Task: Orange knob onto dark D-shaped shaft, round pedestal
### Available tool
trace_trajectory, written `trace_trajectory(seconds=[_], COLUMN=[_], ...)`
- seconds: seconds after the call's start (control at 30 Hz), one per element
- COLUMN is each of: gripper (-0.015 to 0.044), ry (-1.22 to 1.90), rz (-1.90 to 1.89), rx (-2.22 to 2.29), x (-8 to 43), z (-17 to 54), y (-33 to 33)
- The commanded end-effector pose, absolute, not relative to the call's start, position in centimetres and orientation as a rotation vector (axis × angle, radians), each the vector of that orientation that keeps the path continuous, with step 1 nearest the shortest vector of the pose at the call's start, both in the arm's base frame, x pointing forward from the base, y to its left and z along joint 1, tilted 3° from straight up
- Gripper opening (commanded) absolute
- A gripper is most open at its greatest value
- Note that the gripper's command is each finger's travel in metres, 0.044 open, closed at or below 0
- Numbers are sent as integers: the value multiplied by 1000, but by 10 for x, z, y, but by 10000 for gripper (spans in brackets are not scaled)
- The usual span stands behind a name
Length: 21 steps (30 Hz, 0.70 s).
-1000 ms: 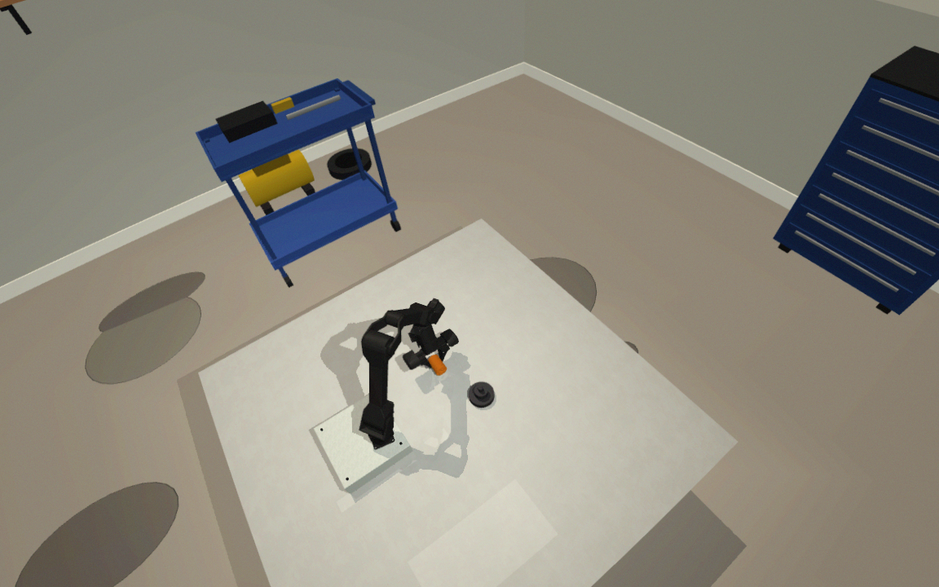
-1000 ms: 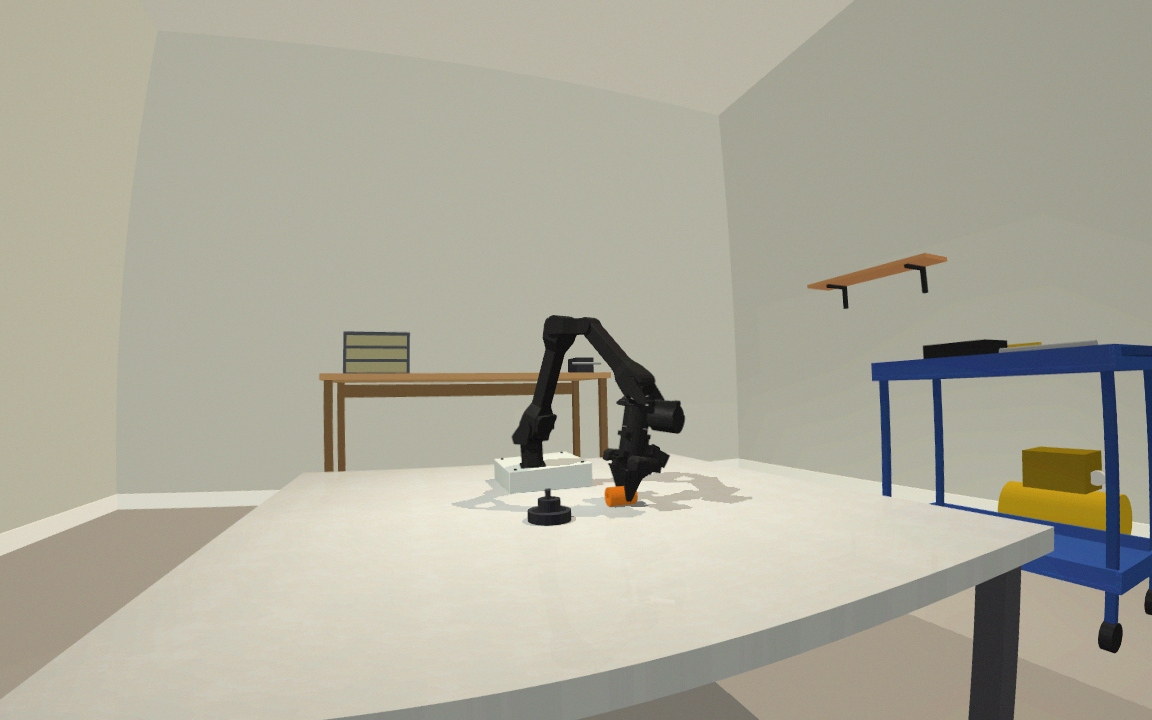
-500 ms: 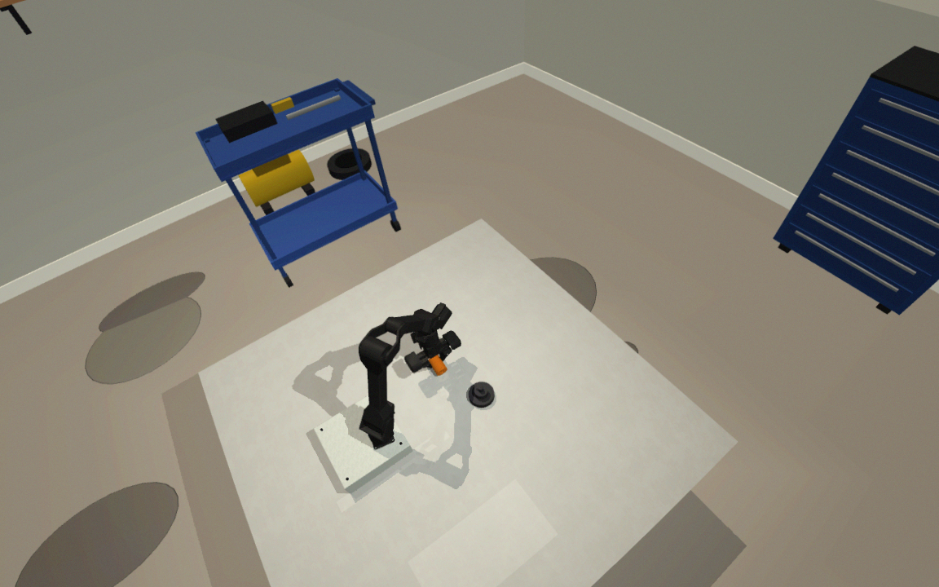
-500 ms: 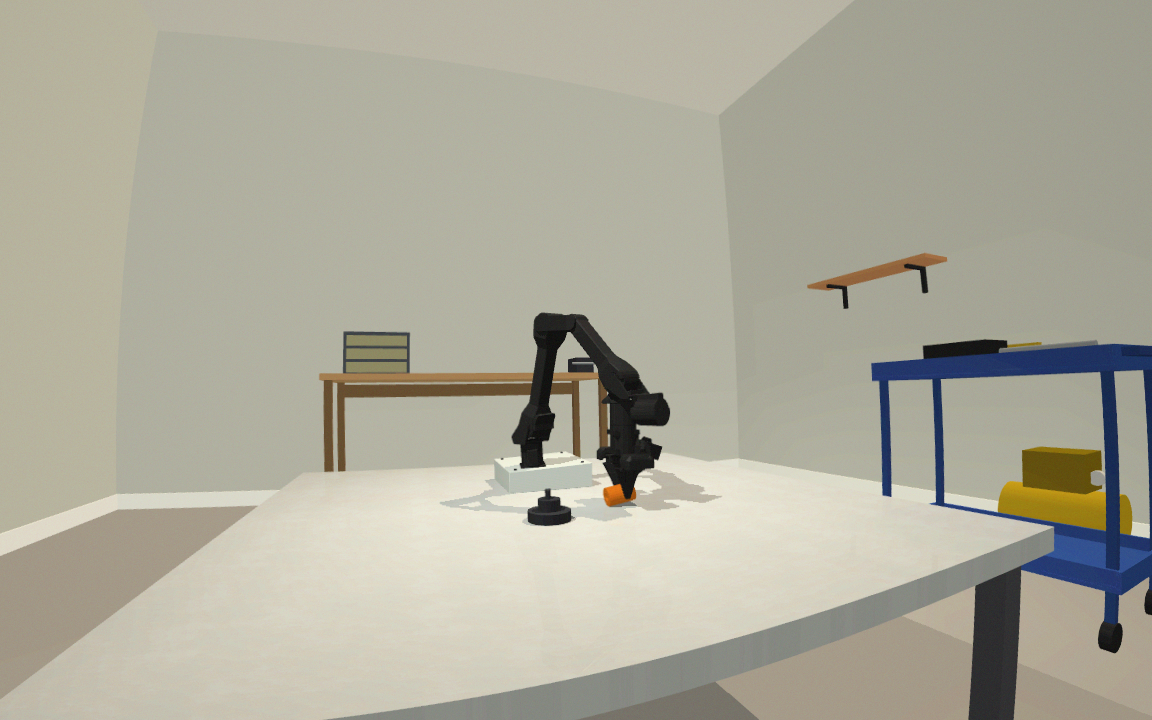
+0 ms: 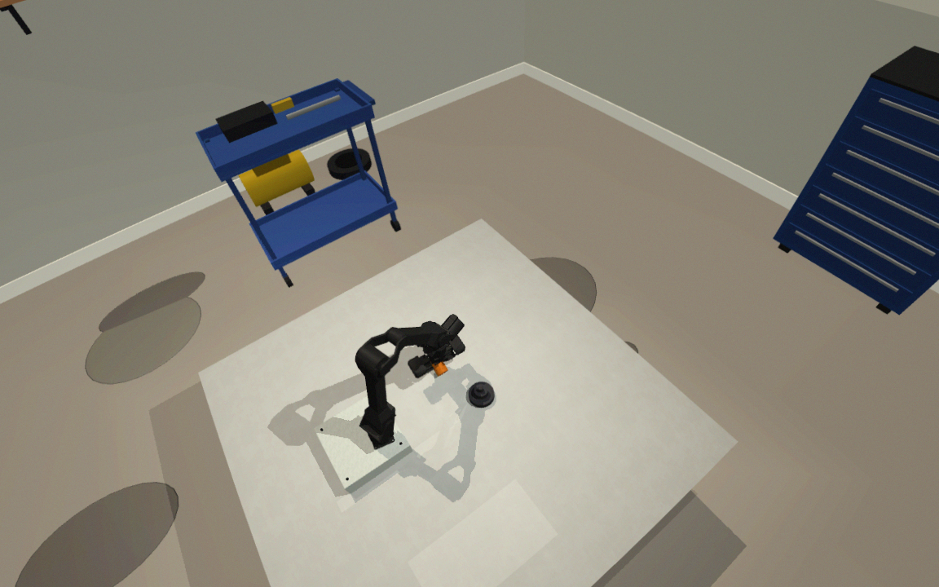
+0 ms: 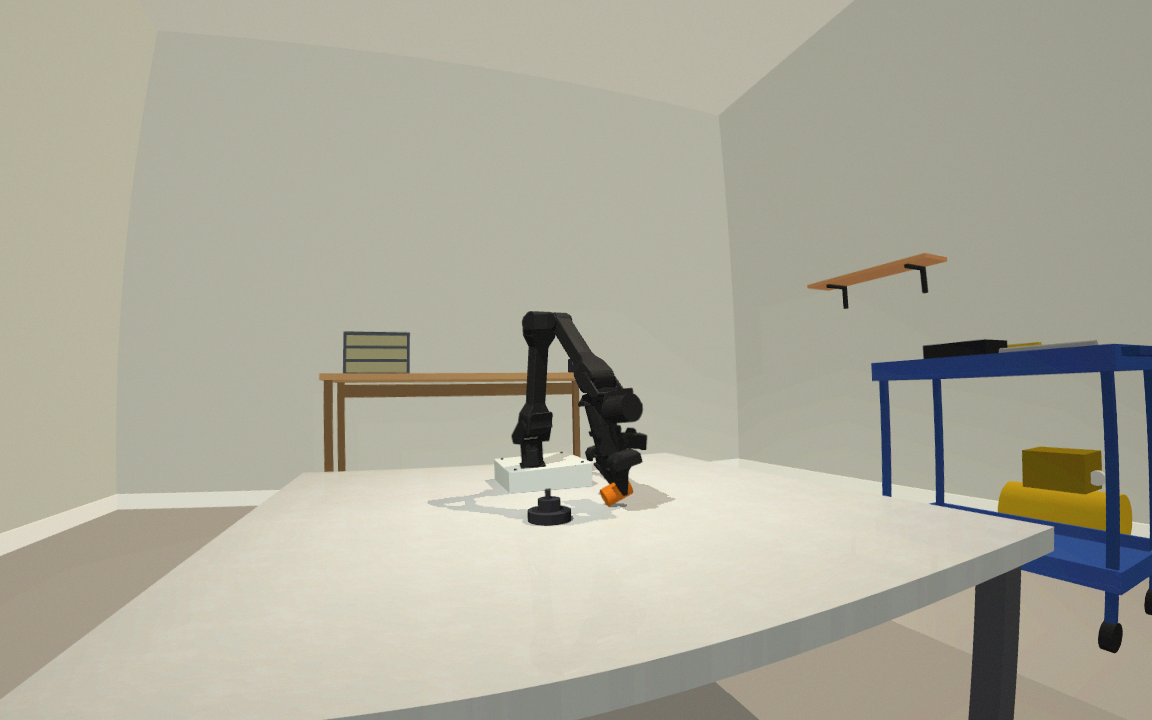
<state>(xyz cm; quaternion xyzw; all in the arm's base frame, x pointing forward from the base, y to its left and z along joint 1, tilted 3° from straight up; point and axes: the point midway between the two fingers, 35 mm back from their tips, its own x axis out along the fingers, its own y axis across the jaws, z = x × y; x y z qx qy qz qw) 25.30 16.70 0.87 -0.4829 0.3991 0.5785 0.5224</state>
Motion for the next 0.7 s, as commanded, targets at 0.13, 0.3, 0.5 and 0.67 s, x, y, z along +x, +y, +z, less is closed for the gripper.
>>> trace_trajectory(seconds=[0.13,0.3,0.5,0.67], gripper=[181,181,181,181], ry=[860,801,727,665], rz=[1441,1475,1514,1543], rx=[-1059,-992,-908,-838], x=[254,255,255,256], z=[12,13,14,14], y=[158,153,146,140])
